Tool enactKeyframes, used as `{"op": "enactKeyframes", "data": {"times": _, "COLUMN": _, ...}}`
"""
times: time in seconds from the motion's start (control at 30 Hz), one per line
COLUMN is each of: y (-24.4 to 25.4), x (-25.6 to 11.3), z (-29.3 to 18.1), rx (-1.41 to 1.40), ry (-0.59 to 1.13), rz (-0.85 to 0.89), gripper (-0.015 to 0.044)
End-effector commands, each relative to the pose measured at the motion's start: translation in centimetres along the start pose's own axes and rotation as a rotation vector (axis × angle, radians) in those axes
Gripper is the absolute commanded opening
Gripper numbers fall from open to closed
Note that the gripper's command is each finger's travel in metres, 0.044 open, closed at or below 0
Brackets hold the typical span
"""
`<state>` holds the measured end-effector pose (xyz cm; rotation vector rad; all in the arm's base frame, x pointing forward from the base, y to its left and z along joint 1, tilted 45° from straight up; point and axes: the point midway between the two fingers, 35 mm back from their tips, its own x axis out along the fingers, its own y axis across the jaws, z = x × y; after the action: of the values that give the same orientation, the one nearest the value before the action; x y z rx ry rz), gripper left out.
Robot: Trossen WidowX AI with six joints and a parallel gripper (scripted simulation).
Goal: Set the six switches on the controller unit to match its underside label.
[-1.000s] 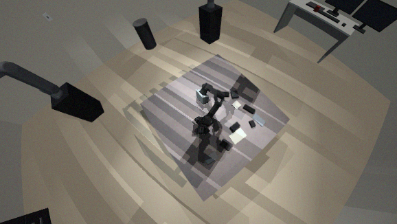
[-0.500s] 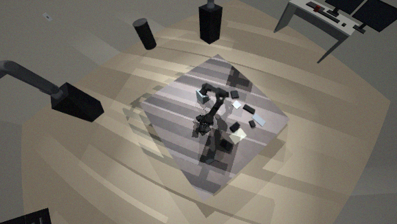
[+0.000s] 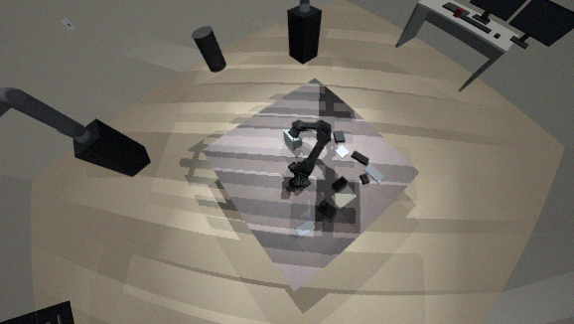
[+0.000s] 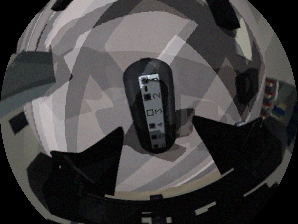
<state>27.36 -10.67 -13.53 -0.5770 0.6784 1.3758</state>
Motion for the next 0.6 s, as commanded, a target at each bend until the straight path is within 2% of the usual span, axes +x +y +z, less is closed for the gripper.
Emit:
{"op": "enactKeyframes", "data": {"times": 0.0, "y": 0.1, "x": 0.0, "z": 0.2, "rx": 0.007, "ry": -0.006, "rz": 0.001, "gripper": 0.044}}
{"op": "enactKeyframes", "data": {"times": 0.3, "y": 0.1, "x": 0.0, "z": 0.2, "rx": 0.007, "ry": -0.006, "rz": 0.001, "gripper": 0.044}}
{"op": "enactKeyframes", "data": {"times": 0.4, "y": 0.3, "x": -0.1, "z": 0.1, "rx": 0.055, "ry": -0.011, "rz": -0.012, "gripper": 0.0361}}
{"op": "enactKeyframes", "data": {"times": 0.57, "y": 1.2, "x": -0.8, "z": -0.5, "rx": 0.416, "ry": -0.062, "rz": -0.1, "gripper": 0.023}}
